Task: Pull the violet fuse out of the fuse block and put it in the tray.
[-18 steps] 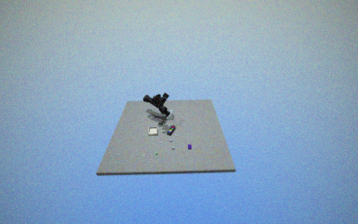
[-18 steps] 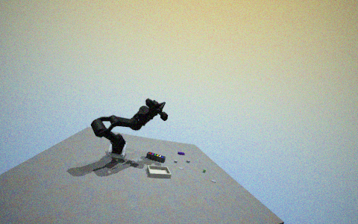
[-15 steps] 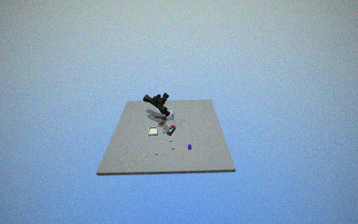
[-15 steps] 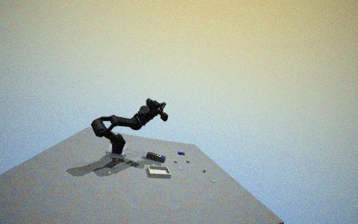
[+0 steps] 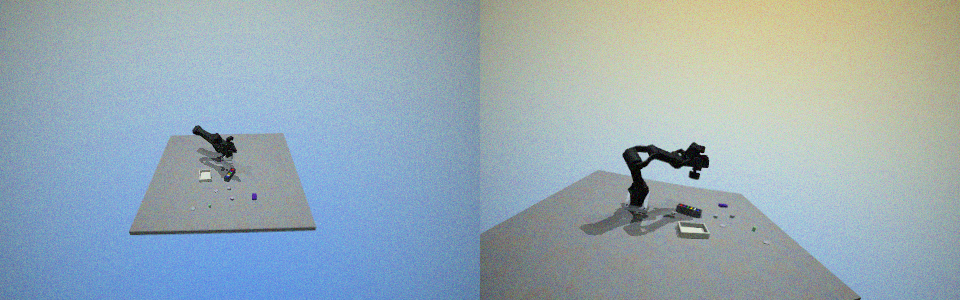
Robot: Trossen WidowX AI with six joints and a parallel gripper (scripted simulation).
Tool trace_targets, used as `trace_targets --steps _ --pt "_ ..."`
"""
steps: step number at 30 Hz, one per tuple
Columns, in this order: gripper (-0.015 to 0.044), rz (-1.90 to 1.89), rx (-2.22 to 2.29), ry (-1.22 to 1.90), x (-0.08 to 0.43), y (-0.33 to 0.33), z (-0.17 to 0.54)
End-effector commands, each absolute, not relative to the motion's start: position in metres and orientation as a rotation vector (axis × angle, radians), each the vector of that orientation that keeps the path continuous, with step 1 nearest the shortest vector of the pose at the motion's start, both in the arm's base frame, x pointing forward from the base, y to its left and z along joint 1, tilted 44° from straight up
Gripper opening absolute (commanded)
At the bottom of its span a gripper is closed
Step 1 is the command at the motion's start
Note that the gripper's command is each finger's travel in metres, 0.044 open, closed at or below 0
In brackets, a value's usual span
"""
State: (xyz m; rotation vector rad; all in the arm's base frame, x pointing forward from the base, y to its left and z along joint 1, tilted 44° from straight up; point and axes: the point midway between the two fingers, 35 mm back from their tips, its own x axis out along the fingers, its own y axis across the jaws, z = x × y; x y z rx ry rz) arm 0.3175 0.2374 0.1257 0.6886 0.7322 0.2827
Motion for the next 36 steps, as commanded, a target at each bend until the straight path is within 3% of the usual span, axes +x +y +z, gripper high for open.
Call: trace_targets --steps 1,8,15,36 --pt "0.0074 -0.35 0.934 0.953 0.317 0.201 0.05" --pt "0.0074 -1.027 1.04 0.845 0.294 0.149 0.005" --pt "0.0074 -1.554 0.977 0.408 0.271 0.09 0.004" --pt "0.0074 -1.615 0.973 0.302 0.266 0.082 0.005"
